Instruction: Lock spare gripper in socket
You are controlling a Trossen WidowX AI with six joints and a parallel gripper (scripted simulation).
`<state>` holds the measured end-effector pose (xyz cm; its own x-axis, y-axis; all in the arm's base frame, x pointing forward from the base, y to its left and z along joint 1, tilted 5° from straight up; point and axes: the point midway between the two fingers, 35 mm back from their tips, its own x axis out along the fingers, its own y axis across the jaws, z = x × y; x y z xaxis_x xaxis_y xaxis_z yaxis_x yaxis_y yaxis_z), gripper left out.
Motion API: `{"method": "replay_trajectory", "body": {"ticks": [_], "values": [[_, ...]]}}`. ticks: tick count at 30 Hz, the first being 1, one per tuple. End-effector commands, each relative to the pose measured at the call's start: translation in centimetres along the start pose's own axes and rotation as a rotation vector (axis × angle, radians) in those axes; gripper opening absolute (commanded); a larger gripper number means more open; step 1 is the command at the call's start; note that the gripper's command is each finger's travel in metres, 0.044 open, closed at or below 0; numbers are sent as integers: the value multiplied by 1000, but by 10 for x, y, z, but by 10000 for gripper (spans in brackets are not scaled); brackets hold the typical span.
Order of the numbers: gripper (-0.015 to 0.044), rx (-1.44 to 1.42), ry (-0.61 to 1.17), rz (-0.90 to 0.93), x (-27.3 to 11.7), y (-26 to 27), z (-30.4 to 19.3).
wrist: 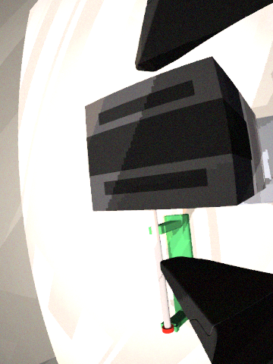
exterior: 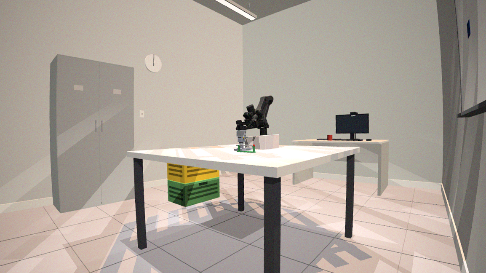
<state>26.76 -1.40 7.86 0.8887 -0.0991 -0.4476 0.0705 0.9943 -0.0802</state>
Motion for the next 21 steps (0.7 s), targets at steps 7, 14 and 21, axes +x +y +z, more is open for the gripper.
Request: {"method": "replay_trajectory", "body": {"ticks": [7, 14, 21], "values": [[440, -2, 3, 3, -10, 0, 16], [440, -7, 8, 8, -17, 1, 27], [440, -12, 14, 14, -23, 2, 38]]}}
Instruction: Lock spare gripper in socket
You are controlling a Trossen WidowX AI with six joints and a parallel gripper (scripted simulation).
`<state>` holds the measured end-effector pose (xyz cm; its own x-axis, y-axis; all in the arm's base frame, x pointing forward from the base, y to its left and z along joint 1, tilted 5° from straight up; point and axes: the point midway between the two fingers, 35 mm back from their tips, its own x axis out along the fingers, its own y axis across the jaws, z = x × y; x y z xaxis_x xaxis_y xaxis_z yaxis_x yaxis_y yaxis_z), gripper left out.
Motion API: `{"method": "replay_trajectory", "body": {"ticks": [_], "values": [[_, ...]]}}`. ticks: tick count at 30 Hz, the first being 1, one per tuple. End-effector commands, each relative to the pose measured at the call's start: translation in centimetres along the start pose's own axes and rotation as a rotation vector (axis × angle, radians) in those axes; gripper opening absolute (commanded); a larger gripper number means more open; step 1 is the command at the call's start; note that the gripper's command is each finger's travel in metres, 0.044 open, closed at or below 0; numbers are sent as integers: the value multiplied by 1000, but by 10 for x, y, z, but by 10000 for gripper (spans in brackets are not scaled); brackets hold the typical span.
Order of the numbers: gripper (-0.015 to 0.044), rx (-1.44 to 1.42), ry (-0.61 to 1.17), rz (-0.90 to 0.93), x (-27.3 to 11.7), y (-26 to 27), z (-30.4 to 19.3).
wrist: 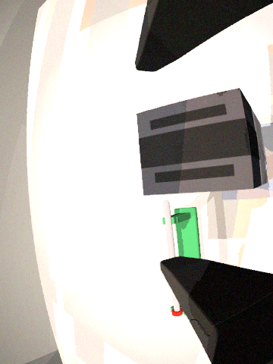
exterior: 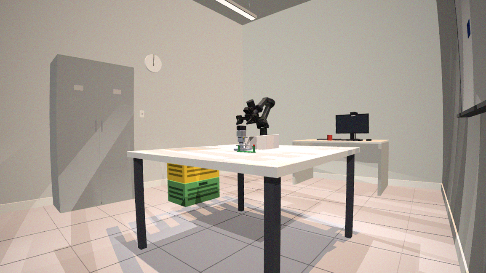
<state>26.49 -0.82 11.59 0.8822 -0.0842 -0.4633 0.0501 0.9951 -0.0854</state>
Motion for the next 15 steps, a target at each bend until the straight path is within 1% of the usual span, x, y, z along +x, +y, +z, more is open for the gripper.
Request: {"method": "replay_trajectory", "body": {"ticks": [1, 15], "values": [[440, 2, -2, -1, -5, 0, 7], [440, -9, 11, 10, -17, 1, 30]]}}
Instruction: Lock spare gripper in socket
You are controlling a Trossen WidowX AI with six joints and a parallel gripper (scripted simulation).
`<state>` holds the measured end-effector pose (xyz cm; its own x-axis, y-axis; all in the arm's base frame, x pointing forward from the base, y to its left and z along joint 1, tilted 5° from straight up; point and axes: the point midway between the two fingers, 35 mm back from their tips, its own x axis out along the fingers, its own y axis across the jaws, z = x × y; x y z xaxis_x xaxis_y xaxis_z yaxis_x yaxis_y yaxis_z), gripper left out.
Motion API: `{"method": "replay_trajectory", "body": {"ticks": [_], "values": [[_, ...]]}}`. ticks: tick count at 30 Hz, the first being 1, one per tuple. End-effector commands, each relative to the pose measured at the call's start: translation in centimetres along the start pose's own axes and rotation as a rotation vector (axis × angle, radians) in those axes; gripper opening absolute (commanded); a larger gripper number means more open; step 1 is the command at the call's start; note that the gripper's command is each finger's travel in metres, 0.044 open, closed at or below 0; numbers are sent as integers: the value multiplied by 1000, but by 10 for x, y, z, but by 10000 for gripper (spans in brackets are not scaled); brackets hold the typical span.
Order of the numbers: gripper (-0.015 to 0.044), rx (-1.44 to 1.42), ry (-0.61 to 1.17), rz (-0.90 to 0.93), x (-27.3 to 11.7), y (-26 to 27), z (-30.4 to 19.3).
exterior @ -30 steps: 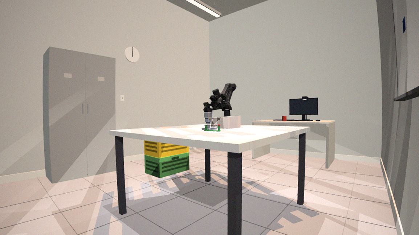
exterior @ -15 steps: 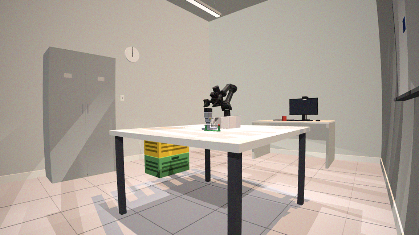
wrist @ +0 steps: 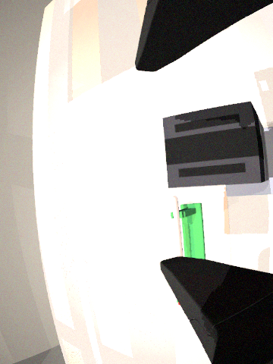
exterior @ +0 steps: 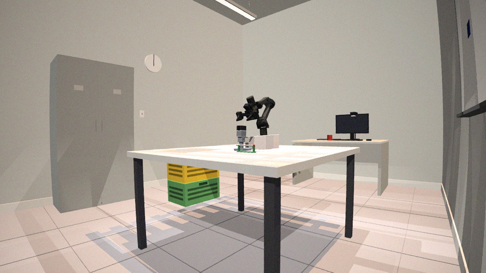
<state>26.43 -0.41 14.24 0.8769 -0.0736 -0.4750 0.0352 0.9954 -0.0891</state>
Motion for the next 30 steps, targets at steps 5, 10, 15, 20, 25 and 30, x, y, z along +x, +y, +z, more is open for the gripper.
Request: {"method": "replay_trajectory", "body": {"ticks": [5, 10, 15, 20, 25, 30], "values": [[440, -2, 1, 3, -9, 0, 16], [440, -6, 1, 7, -15, 1, 27], [440, -7, 1, 9, -11, 1, 21], [309, 21, 53, 19, -13, 26, 14], [180, 35, 97, 16, -23, 59, 6], [180, 27, 93, 7, -39, 89, 0]]}}
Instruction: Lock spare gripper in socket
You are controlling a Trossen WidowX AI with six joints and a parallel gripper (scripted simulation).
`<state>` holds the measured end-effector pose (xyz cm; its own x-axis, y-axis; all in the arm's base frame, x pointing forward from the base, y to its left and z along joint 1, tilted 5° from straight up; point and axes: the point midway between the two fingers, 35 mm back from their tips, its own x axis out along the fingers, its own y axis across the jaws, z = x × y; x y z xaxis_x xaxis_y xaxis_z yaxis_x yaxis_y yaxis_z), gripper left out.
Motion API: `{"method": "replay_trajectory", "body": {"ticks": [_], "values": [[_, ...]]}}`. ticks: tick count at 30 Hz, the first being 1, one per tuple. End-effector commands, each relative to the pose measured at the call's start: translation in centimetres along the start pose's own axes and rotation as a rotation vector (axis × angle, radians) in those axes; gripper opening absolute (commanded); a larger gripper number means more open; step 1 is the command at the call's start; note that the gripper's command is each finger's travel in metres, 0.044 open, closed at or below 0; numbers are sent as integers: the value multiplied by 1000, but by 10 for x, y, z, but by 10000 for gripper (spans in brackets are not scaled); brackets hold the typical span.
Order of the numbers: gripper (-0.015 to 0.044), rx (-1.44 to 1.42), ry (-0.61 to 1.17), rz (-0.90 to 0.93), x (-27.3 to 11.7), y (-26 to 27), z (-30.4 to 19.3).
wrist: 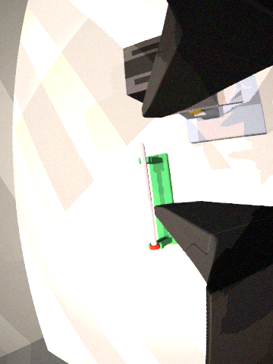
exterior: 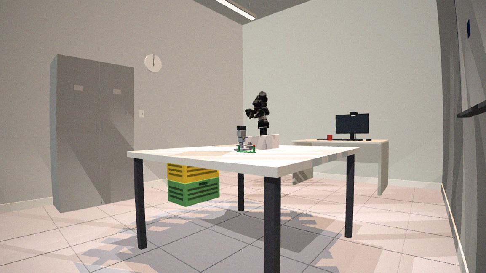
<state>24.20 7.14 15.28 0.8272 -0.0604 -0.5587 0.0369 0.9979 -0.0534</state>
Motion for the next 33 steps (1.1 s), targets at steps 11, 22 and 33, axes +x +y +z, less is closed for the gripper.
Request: {"method": "replay_trajectory", "body": {"ticks": [11, 22, 33], "values": [[180, -75, -67, -14, -36, 51, -7], [180, -799, 359, -62, 26, 69, 35], [180, -1377, 799, 273, 125, 55, 42]]}}
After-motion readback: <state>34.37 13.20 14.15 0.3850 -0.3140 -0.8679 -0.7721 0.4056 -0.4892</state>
